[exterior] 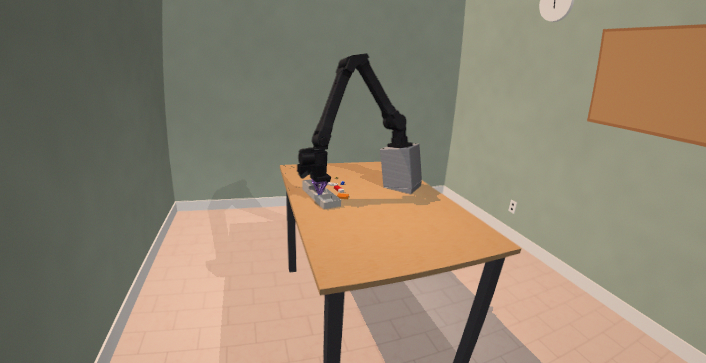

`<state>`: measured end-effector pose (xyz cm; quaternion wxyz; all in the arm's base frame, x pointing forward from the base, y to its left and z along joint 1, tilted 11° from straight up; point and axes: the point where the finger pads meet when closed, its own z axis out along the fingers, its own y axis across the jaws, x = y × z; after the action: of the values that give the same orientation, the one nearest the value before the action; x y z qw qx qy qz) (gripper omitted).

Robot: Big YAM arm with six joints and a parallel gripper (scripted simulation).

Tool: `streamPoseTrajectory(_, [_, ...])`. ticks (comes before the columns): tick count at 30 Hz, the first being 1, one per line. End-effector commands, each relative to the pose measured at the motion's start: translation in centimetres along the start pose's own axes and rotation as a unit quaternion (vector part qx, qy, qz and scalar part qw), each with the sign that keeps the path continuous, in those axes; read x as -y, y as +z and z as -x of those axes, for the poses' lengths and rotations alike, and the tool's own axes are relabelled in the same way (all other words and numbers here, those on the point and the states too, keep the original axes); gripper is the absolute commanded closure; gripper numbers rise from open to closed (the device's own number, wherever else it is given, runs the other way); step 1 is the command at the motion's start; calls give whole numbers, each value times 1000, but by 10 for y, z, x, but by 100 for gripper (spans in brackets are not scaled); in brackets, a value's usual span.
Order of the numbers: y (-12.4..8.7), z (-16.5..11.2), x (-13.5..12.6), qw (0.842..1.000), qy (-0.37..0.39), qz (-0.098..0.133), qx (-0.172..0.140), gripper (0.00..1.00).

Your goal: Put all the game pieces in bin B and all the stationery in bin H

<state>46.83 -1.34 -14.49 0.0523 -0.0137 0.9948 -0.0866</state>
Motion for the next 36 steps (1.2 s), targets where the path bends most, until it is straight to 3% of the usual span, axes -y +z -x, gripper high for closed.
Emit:
streamPoseTrajectory(1, [2,12,4,1000,0,0,5,92])
streamPoseTrajectory(24, [1,13,6,1000,1,0,4,92])
streamPoseTrajectory(27, [-19,20,5,1000,3,0,19,92])
streamPoseTrajectory(36, [-28,7,-4,1000,-1,1,10,92])
